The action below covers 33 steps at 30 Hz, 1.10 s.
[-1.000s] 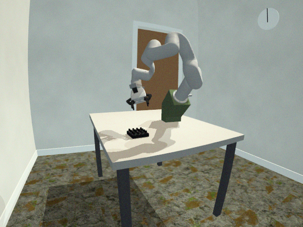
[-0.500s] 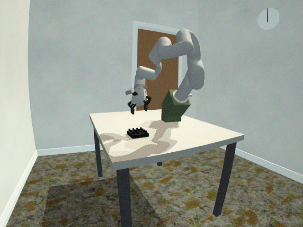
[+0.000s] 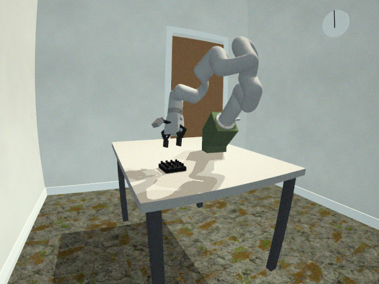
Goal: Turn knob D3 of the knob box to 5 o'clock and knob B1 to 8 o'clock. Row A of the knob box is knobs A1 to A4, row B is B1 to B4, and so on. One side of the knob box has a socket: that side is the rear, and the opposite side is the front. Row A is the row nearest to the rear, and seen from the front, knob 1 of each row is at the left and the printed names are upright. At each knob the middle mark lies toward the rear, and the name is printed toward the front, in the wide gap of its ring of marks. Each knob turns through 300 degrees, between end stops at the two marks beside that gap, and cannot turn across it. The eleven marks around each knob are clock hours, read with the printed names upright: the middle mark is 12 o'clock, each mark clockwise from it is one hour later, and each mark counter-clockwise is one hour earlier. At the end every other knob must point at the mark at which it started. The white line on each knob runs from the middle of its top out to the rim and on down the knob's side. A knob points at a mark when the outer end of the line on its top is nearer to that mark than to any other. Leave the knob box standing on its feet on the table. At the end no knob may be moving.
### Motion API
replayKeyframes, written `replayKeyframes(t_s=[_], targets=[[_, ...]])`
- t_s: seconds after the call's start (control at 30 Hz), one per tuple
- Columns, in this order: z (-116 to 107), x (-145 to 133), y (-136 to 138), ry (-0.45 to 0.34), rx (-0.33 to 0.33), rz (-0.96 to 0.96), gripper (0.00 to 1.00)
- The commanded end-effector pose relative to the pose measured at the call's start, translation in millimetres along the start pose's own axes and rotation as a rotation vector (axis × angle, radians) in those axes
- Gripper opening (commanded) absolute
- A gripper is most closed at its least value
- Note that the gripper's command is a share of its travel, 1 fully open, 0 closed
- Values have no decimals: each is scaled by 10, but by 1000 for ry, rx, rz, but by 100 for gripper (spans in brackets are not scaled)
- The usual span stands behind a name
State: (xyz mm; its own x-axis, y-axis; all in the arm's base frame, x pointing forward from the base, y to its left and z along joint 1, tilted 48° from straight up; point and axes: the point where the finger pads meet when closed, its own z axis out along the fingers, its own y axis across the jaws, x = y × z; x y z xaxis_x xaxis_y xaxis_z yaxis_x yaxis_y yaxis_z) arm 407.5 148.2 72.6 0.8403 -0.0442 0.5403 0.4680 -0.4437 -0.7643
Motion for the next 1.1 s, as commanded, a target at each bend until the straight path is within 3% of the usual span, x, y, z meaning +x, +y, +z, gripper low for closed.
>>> replayKeyframes(t_s=[0.0, 0.63, 1.07], targets=[[115, 6, 34, -84, -85, 95, 100], [381, -7, 99, -266, -263, 322, 100], [406, -6, 105, -282, -281, 343, 100]])
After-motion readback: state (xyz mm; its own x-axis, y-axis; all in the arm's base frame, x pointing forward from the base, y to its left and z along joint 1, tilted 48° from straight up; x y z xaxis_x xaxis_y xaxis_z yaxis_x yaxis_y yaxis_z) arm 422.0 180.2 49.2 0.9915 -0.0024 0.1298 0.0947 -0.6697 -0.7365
